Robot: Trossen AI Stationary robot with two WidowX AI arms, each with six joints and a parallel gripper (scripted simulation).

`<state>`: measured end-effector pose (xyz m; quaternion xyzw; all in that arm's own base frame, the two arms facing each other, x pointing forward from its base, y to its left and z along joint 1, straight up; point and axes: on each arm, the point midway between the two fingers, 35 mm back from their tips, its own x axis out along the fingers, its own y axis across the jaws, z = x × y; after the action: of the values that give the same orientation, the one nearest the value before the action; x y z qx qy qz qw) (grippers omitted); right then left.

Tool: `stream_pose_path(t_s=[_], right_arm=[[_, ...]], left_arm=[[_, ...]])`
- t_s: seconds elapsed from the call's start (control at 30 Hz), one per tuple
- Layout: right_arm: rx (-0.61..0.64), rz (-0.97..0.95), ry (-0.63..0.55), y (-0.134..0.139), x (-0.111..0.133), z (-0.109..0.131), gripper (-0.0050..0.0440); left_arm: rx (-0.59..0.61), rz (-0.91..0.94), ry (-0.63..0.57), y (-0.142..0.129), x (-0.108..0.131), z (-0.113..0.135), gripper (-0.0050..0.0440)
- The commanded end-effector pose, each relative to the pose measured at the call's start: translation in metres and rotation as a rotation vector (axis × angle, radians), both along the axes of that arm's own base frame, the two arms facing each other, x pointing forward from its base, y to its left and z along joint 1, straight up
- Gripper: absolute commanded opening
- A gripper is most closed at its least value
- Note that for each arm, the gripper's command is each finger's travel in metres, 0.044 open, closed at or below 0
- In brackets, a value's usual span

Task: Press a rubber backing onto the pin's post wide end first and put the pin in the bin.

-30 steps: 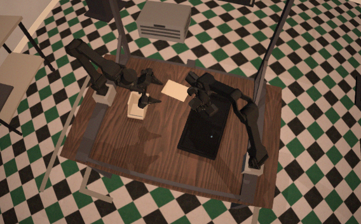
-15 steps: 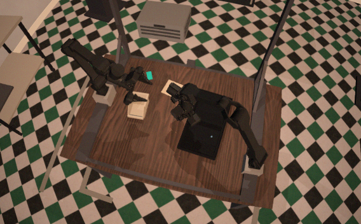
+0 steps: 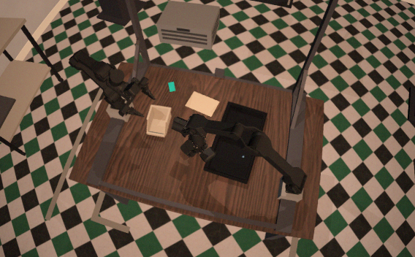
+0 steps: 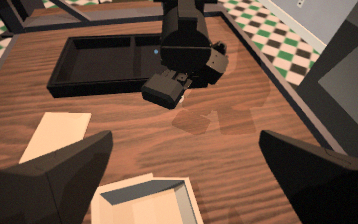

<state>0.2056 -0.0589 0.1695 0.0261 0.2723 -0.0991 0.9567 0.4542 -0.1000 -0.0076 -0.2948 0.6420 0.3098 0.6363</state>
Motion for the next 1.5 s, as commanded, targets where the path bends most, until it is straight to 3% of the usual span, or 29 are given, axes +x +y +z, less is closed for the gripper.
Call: stream_pose_path(t_s=[0.0, 0.37, 0.63, 0.87, 0.97, 1.47], right_arm=[[0.004, -0.047, 0.002, -0.001, -0.018, -0.008, 0.044], [0.001, -0.069, -0.008, -0.001, -0.025, -0.01, 0.044], [0.001, -0.066, -0.006, -0.001, -0.025, -0.01, 0.044], [0.001, -0.066, -0.006, -0.001, -0.025, -0.01, 0.044], [0.001, -0.066, -0.006, -0.001, -0.025, -0.01, 0.044], [0.001, -0.066, -0.006, -0.001, -0.025, -0.01, 0.044]], left_arm=[[0.003, -0.002, -0.009, 0.007, 0.006, 0.006, -0.005], [0.0, -0.005, -0.01, 0.006, 0.005, 0.008, -0.005], [0.004, -0.001, 0.01, 0.006, 0.0, -0.011, -0.005], [0.0, -0.001, -0.012, 0.005, 0.005, -0.005, -0.005], [0.004, -0.002, 0.01, 0.006, 0.001, -0.015, -0.005], [0.002, -0.002, -0.001, 0.007, 0.003, -0.018, -0.005]])
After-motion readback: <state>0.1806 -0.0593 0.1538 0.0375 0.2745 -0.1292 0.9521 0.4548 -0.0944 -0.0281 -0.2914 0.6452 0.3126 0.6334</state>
